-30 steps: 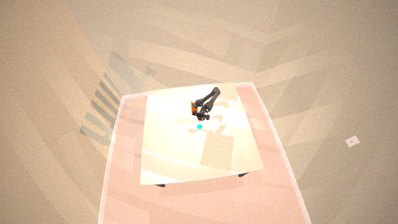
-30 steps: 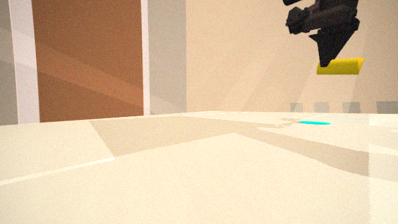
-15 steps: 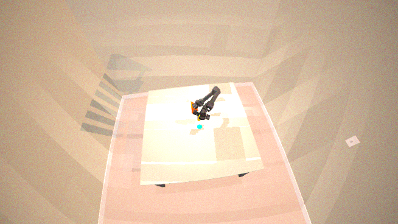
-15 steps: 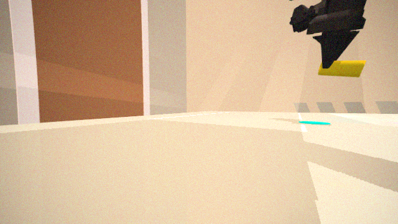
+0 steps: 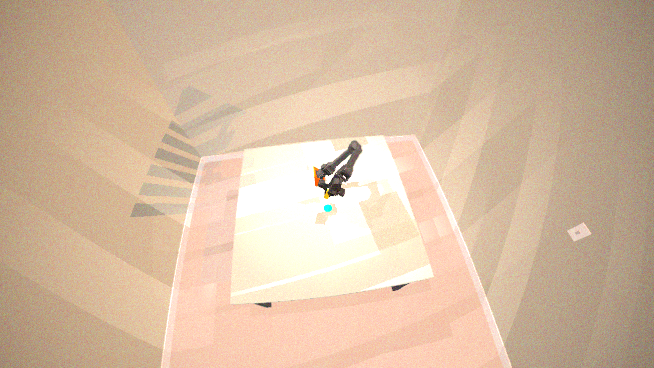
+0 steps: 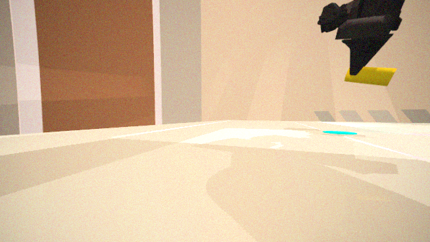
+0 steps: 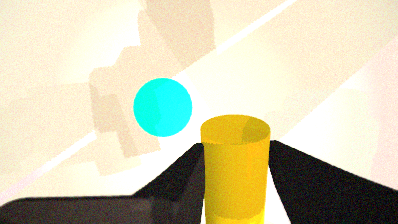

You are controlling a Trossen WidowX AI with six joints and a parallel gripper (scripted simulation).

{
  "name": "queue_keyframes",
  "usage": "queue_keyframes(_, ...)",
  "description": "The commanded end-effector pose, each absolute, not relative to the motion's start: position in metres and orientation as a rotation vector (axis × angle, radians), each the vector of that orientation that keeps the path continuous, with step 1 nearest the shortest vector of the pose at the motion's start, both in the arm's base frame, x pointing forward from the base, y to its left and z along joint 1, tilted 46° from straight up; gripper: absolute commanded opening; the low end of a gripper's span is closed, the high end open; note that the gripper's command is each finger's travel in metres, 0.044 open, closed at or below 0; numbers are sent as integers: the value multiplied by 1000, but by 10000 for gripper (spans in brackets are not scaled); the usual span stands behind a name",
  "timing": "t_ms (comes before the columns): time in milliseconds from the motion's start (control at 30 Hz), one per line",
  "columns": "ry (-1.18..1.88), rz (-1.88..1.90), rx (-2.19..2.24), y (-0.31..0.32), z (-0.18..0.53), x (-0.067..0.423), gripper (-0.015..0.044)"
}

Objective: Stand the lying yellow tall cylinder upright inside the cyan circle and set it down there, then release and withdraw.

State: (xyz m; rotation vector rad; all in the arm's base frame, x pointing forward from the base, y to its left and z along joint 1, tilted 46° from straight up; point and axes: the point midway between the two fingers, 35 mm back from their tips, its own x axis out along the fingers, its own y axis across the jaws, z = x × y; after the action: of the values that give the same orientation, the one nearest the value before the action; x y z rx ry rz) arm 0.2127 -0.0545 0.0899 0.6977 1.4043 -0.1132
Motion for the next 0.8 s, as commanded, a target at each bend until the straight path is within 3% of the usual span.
queue_keyframes(0,1399,-132,690,-54,88,210,105)
queue_keyframes(767,1301,-228,634,-52,86,206,105)
